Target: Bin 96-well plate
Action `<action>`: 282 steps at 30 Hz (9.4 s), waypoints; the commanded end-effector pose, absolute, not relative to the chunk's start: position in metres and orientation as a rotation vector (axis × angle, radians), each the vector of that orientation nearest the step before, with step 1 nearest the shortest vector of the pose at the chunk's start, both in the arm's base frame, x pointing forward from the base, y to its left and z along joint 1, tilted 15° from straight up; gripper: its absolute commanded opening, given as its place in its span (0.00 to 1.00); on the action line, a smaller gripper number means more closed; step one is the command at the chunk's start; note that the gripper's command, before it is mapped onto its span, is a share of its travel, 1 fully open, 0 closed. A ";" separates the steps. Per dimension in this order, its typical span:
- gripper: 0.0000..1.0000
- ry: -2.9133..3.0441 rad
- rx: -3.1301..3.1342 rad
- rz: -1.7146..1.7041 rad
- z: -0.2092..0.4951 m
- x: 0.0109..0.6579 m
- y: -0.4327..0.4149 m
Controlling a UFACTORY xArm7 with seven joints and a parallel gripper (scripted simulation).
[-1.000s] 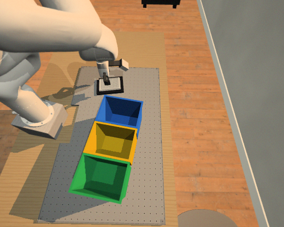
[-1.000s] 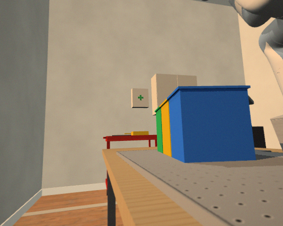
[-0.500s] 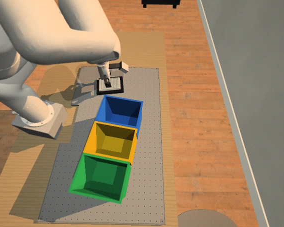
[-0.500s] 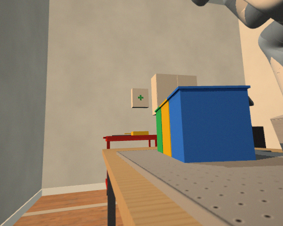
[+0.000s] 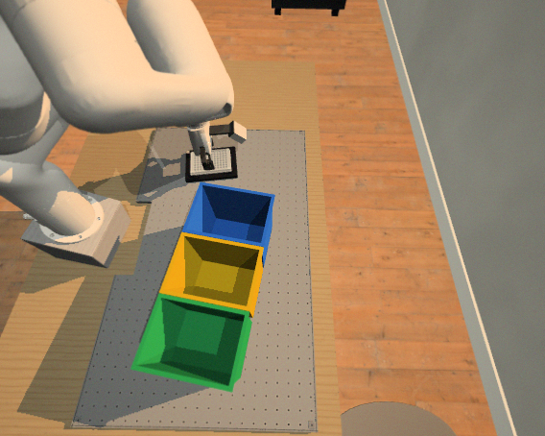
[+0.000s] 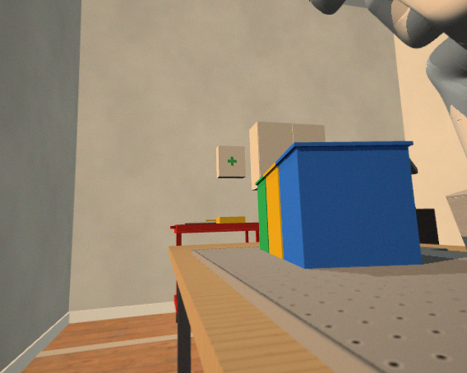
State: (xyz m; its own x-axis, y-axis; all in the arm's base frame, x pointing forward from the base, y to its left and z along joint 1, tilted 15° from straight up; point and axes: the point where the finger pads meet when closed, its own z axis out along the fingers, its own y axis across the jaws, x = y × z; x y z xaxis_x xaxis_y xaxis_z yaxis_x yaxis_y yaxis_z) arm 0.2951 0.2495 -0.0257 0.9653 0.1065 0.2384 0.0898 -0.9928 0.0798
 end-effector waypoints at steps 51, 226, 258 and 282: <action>1.00 0.154 3.048 0.379 -0.044 0.300 0.249; 0.00 0.153 3.048 0.379 0.084 0.268 0.257; 0.00 0.153 3.048 0.380 0.129 0.257 0.260; 0.00 0.153 3.048 0.380 0.161 0.248 0.261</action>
